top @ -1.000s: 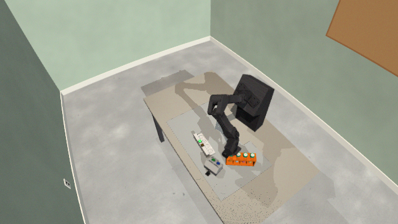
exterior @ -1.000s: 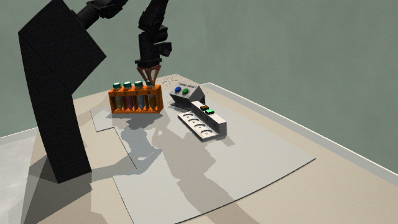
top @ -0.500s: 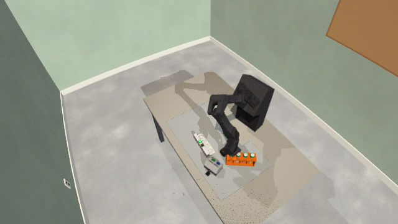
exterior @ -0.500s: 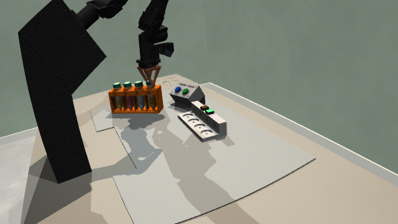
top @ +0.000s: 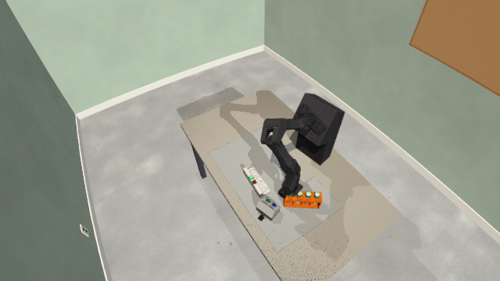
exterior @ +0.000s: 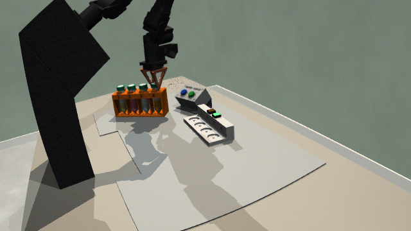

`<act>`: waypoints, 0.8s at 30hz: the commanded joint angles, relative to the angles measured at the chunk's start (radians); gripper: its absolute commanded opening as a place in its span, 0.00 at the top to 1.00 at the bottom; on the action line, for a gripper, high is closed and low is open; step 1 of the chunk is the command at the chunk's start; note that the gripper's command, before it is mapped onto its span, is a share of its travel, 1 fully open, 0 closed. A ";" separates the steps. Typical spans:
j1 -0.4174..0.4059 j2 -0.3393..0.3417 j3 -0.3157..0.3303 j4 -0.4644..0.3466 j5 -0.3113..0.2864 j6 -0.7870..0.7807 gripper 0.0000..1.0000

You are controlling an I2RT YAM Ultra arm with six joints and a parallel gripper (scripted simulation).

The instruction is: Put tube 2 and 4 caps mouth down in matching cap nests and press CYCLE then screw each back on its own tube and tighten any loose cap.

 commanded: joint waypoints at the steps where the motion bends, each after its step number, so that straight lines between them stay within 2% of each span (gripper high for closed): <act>1: 0.004 -0.006 0.000 0.000 0.001 -0.177 0.51; 5: 0.004 -0.006 0.000 0.000 0.001 -0.337 0.51; 7: 0.004 -0.006 0.000 0.000 0.001 -0.337 0.51; 22: 0.004 -0.007 -0.001 0.001 0.001 -0.937 0.51; 24: 0.004 -0.007 -0.001 0.001 0.001 -0.937 0.51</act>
